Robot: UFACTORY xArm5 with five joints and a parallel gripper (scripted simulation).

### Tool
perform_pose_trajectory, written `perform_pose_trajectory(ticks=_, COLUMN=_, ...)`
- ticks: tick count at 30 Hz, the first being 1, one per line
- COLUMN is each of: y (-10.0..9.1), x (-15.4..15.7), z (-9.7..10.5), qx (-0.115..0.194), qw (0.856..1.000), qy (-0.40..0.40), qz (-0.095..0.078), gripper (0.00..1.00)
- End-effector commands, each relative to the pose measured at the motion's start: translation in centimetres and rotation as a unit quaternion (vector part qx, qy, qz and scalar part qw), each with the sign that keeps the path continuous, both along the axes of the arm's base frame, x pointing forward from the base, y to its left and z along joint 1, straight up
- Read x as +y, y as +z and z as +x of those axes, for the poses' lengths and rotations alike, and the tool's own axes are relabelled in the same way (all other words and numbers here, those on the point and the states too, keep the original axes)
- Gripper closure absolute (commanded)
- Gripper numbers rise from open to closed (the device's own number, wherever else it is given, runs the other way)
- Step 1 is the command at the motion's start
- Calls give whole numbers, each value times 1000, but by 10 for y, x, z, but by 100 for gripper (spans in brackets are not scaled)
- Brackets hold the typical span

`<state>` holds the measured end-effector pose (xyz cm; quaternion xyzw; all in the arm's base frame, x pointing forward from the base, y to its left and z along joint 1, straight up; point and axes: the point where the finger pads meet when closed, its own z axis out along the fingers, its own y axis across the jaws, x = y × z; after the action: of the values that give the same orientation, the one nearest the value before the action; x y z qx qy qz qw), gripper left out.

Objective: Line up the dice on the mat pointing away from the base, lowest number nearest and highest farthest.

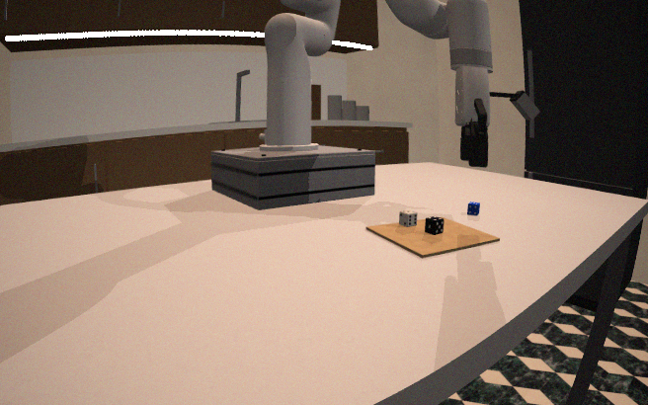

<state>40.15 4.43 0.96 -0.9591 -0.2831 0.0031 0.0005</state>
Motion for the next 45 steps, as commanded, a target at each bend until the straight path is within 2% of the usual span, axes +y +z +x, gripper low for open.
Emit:
perform_pose_trajectory(ticks=1, y=0, x=9, z=0, qx=-2, qw=997, qy=-77, qz=0, gripper=0)
perform_pose_trajectory(ticks=5, y=-1, x=16, z=-2, qx=-2, qw=990, qy=-138, qz=0, gripper=0)
perform_pose_trajectory(ticks=19, y=-1, x=22, z=-4, qx=-2, qw=981, qy=-192, qz=-1, gripper=0)
perform_pose_trajectory(ticks=20, y=-1, x=22, z=-4, qx=-2, qw=981, qy=-192, qz=-1, gripper=64)
perform_pose_trajectory(ticks=45, y=-1, x=22, z=-4, qx=-2, qw=981, qy=-192, qz=-1, gripper=64)
